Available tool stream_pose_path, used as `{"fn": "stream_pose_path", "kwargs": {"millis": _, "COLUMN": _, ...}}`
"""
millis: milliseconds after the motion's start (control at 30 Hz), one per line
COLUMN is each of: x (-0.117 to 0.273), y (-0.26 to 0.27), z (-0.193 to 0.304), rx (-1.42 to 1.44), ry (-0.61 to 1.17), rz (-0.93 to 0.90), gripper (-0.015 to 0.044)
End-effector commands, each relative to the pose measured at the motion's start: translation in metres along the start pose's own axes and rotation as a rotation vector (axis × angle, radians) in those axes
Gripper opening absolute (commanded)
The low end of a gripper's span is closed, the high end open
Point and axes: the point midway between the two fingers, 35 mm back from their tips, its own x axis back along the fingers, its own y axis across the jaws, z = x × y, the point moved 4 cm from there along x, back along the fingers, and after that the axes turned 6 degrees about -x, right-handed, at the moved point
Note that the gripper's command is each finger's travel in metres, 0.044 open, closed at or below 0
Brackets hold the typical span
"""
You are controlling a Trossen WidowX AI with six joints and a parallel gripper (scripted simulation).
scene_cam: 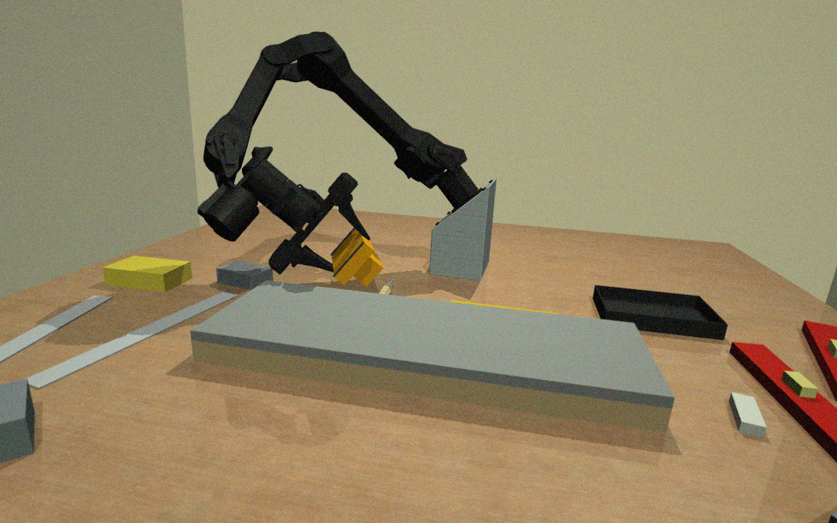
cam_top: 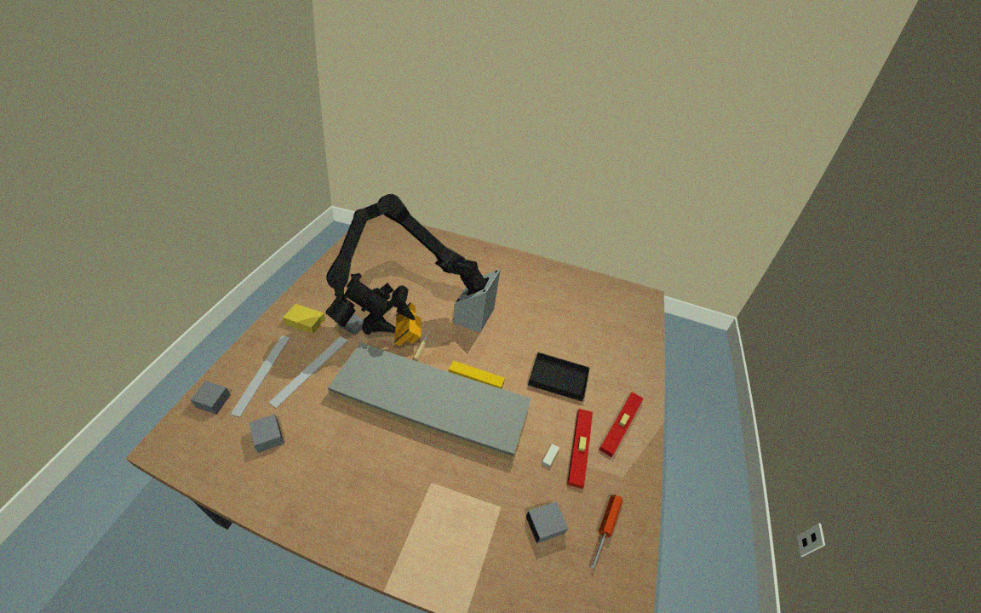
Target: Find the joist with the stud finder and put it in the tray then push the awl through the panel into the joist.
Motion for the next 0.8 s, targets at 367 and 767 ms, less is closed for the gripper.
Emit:
{"fn": "stream_pose_path", "kwargs": {"millis": 367, "x": -0.0078, "y": 0.0128, "z": -0.0003, "rx": -0.01, "ry": 0.008, "rz": -0.011, "gripper": 0.0105}}
{"fn": "stream_pose_path", "kwargs": {"millis": 767, "x": -0.0078, "y": 0.0128, "z": -0.0003, "rx": -0.01, "ry": 0.008, "rz": -0.011, "gripper": 0.042}}
